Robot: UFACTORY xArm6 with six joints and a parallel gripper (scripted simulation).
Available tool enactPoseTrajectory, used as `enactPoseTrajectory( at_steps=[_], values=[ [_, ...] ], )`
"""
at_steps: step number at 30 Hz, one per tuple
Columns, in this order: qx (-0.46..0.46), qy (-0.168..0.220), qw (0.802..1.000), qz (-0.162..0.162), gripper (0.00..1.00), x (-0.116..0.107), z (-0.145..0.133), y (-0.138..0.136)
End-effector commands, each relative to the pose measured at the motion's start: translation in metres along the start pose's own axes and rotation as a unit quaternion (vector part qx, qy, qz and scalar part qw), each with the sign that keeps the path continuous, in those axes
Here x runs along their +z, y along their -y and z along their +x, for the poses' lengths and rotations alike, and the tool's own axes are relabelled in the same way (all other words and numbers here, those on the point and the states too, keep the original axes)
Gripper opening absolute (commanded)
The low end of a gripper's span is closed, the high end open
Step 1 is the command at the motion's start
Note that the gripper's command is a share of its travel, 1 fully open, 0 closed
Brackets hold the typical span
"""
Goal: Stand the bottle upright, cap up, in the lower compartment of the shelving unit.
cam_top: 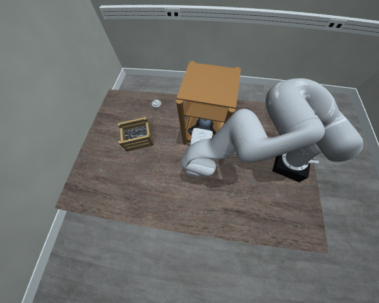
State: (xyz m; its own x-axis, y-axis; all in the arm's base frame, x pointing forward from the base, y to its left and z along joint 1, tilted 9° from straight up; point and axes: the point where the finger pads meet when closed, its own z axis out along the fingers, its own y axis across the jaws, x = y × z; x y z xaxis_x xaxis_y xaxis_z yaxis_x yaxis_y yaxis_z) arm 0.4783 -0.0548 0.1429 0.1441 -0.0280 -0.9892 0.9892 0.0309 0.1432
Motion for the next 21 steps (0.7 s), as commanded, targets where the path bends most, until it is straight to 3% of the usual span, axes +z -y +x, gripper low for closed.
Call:
enactPoseTrajectory(
  at_steps=[1,21],
  values=[
    [0.002,0.0,1.0,0.0,0.0,0.0,0.009,-0.001],
    [0.002,0.0,1.0,0.0,0.0,0.0,0.021,-0.001]
  ],
)
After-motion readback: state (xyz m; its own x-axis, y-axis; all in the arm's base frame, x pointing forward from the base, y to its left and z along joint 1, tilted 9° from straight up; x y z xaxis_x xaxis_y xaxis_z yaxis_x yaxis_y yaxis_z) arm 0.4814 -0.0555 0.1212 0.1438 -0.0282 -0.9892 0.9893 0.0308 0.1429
